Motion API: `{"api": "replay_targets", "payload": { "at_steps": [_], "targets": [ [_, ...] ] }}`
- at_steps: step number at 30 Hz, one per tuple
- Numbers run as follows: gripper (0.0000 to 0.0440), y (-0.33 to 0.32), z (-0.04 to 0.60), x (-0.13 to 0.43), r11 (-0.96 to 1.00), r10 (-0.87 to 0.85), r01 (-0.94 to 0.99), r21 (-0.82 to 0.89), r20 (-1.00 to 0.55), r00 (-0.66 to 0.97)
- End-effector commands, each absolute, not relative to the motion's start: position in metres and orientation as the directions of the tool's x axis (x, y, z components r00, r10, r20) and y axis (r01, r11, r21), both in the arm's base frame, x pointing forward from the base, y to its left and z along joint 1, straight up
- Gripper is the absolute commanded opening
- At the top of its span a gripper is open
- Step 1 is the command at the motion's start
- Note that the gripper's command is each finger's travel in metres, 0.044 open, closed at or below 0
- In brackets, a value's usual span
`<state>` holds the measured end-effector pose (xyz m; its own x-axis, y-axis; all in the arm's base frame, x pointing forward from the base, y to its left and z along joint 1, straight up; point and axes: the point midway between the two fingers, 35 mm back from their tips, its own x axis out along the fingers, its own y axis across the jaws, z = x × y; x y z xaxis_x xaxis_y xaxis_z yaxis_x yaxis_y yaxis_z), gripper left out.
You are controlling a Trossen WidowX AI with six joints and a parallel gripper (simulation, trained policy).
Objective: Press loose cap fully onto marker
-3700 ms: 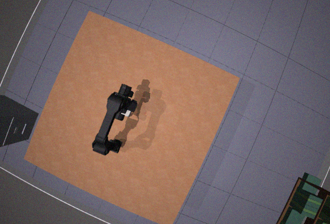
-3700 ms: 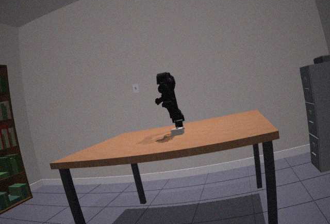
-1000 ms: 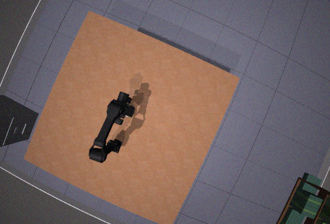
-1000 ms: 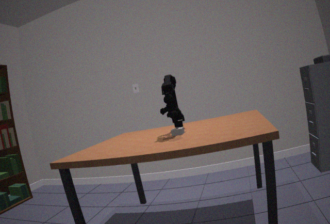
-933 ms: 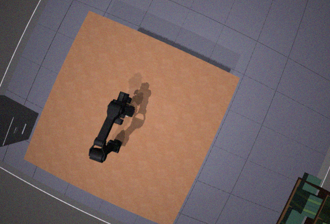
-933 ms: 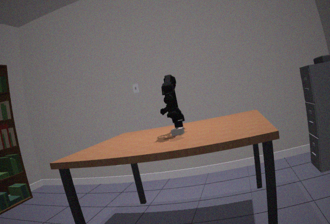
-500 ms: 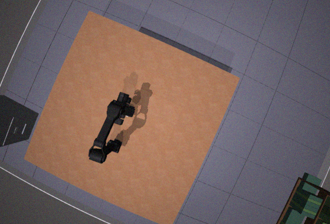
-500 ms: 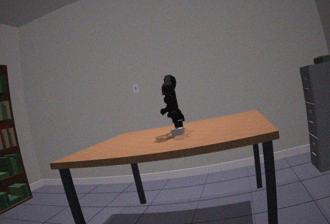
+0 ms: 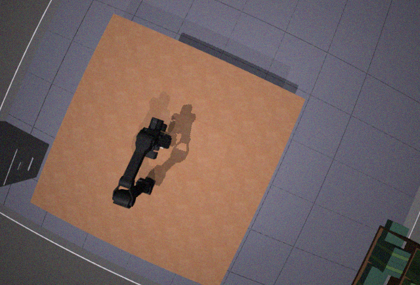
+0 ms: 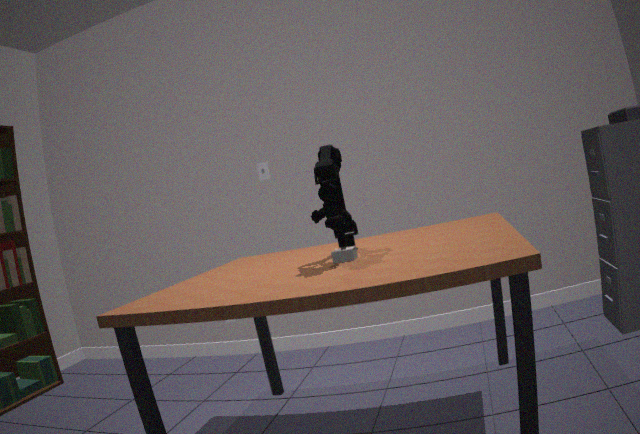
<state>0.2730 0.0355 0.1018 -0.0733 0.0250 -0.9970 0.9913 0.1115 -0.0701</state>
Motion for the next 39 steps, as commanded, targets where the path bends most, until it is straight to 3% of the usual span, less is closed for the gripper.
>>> {"api": "replay_targets", "payload": {
  "at_steps": [1, 11, 13, 25, 39],
  "targets": [
    [0.0120, 0.027, 0.087, 0.272, 0.113, -0.013, 0.988, -0.105, -0.994, -0.104],
    [0.0137, 0.026, 0.087, 0.275, 0.125, -0.016, 0.989, -0.083, -0.997, -0.081],
    [0.0157, 0.026, 0.086, 0.272, 0.125, -0.013, 0.988, -0.090, -0.996, -0.089],
    [0.0440, 0.027, 0.094, 0.260, 0.135, -0.003, 0.988, -0.069, -0.998, -0.070],
    [0.0440, 0.030, 0.130, 0.271, 0.104, 0.021, 0.993, 0.063, -0.998, 0.061]
  ]
}}
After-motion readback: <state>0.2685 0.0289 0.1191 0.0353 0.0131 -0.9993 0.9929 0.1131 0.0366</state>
